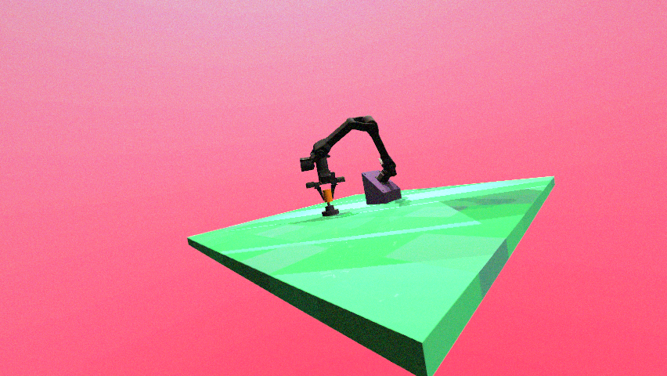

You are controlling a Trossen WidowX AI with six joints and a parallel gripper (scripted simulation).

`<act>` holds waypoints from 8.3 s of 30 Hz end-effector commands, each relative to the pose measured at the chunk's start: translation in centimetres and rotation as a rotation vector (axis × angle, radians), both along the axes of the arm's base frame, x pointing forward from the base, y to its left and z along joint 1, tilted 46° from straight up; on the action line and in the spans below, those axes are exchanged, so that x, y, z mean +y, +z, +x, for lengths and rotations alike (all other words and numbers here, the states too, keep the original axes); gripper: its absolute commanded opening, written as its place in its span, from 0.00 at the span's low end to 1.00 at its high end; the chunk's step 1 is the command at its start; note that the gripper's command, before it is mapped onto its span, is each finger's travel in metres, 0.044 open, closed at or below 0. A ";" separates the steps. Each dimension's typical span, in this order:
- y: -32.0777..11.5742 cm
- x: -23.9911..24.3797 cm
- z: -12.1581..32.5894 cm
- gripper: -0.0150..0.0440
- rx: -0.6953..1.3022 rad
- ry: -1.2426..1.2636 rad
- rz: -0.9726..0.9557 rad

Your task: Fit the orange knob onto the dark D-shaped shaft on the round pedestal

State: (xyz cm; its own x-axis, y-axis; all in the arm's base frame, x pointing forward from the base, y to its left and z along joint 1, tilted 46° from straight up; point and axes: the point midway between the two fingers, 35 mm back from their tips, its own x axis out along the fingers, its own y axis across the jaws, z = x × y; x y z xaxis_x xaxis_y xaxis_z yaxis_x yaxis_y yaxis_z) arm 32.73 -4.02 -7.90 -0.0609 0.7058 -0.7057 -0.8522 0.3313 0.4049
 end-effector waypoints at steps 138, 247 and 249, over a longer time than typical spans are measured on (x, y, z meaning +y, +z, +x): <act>0.2 -0.1 0.3 0.25 -0.304 0.296 0.023; 0.1 0.0 0.0 0.25 -0.451 0.444 0.035; 0.0 0.1 0.0 0.25 -0.451 0.444 0.035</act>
